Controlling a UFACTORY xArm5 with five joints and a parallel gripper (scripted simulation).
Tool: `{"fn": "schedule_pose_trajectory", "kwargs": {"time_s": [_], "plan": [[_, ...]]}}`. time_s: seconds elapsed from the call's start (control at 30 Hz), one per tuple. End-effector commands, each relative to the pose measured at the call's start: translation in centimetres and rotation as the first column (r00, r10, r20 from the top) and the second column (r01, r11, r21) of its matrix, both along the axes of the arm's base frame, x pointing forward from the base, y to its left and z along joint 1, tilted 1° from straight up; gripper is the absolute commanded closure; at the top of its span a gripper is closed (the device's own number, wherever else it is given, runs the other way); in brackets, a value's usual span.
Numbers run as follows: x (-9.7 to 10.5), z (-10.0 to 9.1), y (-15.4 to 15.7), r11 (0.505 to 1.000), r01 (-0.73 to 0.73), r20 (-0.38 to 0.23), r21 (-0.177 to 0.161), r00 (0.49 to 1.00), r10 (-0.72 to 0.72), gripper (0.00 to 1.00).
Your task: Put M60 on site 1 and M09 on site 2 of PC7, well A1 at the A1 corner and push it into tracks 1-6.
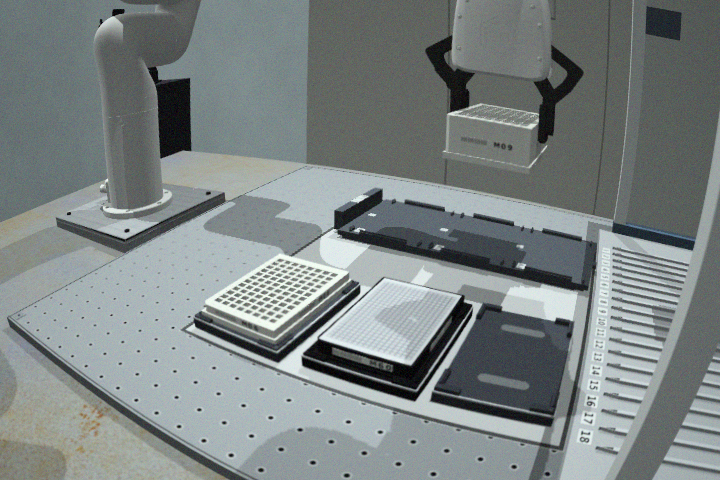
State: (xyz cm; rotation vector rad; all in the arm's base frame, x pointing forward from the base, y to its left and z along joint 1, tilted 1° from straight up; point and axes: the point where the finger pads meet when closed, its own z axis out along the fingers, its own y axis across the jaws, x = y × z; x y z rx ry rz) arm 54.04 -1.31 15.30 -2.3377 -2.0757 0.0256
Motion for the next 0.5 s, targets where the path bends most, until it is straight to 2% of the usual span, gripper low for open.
{"fn": "schedule_pose_trajectory", "kwargs": {"time_s": [0.0,0.47], "plan": [[-0.5,0.2,2.1,1.0,0.001,0.007,0.01,1.0,-0.001,1.0],[-2.3,0.3,7.8,1.0,0.001,0.007,0.011,1.0,-0.001,1.0]]}}
